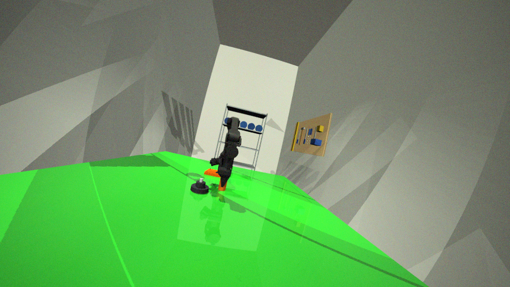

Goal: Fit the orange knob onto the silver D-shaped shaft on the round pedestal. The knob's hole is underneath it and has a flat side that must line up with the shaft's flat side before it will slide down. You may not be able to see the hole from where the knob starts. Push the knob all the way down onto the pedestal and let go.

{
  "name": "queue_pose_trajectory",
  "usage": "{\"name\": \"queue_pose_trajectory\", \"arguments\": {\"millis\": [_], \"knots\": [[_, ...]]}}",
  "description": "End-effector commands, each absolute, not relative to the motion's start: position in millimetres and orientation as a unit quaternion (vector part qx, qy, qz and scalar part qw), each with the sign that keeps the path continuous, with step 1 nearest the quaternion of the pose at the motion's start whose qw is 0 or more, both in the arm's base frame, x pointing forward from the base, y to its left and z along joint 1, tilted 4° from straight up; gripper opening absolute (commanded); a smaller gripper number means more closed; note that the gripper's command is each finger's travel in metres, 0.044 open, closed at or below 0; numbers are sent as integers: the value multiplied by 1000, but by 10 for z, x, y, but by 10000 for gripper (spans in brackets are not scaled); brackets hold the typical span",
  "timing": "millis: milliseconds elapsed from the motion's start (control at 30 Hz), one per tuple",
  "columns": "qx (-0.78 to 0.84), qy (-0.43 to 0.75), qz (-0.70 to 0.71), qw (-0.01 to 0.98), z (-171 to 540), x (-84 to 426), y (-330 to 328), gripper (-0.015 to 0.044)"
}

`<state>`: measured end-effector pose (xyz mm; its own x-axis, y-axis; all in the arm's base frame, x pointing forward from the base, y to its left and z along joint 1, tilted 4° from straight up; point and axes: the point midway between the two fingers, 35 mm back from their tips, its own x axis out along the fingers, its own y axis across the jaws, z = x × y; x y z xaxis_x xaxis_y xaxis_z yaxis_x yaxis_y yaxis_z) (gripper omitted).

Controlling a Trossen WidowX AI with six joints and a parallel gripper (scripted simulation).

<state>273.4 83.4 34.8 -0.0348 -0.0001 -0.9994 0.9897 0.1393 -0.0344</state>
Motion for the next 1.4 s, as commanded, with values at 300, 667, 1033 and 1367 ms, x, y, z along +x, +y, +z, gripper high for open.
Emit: {"name": "queue_pose_trajectory", "arguments": {"millis": [300, 667, 1033, 1367], "knots": [[449, 546, -476, 523, 123, 2675, 814, 440], [449, 546, -476, 523, 123, 2675, 814, 177], [448, 547, -476, 523, 161, 2682, 820, 26], [443, 554, -471, 524, 655, 2739, 886, 0]]}}
